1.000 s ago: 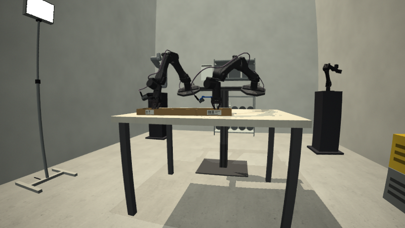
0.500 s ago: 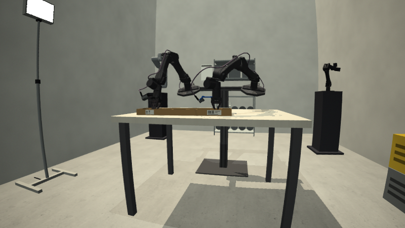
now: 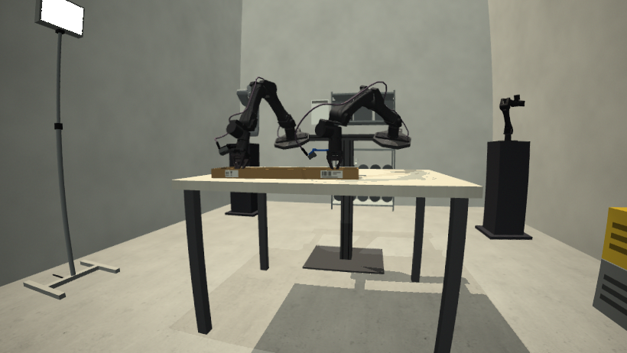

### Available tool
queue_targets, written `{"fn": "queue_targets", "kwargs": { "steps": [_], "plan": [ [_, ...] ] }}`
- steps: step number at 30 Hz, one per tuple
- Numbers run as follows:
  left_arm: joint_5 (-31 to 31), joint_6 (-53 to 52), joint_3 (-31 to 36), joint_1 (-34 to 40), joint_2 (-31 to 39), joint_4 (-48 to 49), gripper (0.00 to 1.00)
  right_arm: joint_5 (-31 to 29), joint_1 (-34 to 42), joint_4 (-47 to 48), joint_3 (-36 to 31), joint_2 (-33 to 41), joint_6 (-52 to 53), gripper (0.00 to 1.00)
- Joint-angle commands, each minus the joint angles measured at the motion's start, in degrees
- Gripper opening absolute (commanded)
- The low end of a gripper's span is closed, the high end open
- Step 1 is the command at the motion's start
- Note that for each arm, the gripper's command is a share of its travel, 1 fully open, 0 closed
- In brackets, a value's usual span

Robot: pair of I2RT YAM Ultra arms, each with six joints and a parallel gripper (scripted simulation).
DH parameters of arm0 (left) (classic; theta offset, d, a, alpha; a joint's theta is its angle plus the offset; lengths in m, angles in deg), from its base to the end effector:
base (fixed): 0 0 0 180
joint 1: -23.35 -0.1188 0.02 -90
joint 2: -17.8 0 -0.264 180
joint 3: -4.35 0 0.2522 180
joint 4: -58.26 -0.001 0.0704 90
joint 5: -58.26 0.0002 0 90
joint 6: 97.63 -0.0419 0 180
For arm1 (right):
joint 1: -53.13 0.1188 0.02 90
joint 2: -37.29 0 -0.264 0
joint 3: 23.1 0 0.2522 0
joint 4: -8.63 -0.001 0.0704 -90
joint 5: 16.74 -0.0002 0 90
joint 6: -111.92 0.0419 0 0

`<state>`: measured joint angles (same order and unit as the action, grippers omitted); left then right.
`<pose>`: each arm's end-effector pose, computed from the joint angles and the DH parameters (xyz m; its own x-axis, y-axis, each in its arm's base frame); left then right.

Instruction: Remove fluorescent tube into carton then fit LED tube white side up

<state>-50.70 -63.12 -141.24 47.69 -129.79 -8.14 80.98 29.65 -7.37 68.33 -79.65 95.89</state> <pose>0.4937 -0.2073 0.1491 -0.2485 0.9678 0.0404 0.8572 0.2003 0.4745 0.4162 -0.1736 0.1712 0.1229 0.9850 -0.1212 0.6678 0.0083 0.7443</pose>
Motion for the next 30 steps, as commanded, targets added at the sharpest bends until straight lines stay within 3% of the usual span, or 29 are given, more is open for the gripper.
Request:
{"fn": "queue_targets", "kwargs": {
  "steps": [1,2,3,7,17,19,20,30],
  "plan": [
    [0.5,0.1,-2.3,1.1,1.1,-0.7,0.32,-0.6,0.2,0.8,1.7,0.7,-0.1,0.32],
    [0.5,0.1,-2.3,1.1,1.1,-0.7,0.32,-0.6,0.2,0.8,1.9,0.8,-0.1,0.32],
    [-0.2,1.0,-1.9,1.3,3.3,-1.9,0.32,0.8,-0.8,-1.6,-2.2,3.2,-0.6,0.32],
    [-0.6,1.5,1.4,1.9,4.3,-4.1,0.32,1.0,-1.0,-3.6,-2.6,5.8,-0.9,0.32],
    [-0.2,2.1,0.0,2.9,7.7,-5.6,0.32,-0.2,-1.5,-4.7,-5.7,10.9,-1.2,0.32],
    [-1.1,2.7,2.8,3.2,9.0,-6.1,0.32,1.5,-1.8,-5.1,-7.7,12.9,-1.4,0.32],
    [-0.2,2.3,3.5,3.2,8.9,-3.0,0.32,0.0,-1.7,-2.2,-7.6,12.4,-1.3,0.32],
    [-0.2,2.1,0.0,3.3,7.0,-5.4,0.32,-0.1,-0.6,-3.5,-4.7,11.6,-1.2,0.32]
  ]
}}
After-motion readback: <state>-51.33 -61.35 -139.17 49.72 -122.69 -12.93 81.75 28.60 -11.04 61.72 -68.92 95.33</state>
